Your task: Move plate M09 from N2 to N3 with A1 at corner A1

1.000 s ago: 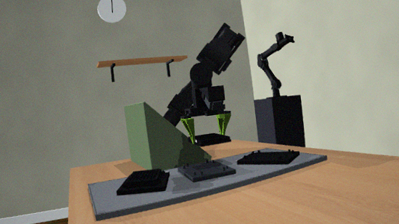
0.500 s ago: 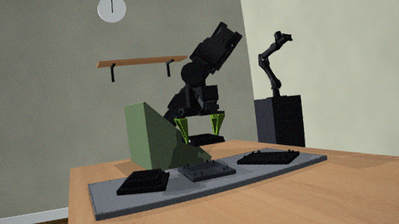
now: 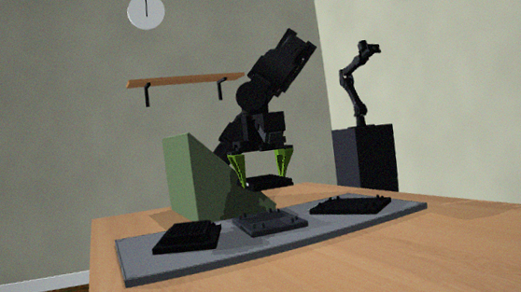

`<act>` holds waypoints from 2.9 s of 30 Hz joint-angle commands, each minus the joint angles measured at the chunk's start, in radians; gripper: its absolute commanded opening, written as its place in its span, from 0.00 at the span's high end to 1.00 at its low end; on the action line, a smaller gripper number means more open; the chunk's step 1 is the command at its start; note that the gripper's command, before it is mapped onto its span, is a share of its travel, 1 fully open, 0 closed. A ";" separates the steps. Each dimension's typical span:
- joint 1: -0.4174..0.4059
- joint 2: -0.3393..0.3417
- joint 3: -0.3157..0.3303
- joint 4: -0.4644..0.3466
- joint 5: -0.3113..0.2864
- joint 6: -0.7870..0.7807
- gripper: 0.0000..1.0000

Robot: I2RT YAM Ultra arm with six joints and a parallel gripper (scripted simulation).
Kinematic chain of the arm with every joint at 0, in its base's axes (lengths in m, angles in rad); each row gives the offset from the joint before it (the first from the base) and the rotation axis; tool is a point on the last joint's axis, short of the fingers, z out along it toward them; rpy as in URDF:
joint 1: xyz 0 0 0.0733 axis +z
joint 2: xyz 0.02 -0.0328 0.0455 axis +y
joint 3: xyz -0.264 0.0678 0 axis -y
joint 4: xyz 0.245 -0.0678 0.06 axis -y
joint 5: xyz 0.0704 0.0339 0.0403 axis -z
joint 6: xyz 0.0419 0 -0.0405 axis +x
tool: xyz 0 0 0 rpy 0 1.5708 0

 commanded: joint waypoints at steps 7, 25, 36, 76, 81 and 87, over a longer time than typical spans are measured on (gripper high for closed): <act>-0.026 -0.002 0.005 0.000 0.001 -0.002 1.00; -0.027 0.000 0.007 0.000 0.001 -0.004 1.00; -0.028 0.001 0.007 -0.001 0.001 -0.004 1.00; 0.060 0.033 -0.076 0.190 -0.025 0.108 1.00; 0.073 0.039 -0.089 0.221 -0.029 0.126 1.00; 0.093 0.050 -0.104 0.266 -0.034 0.153 1.00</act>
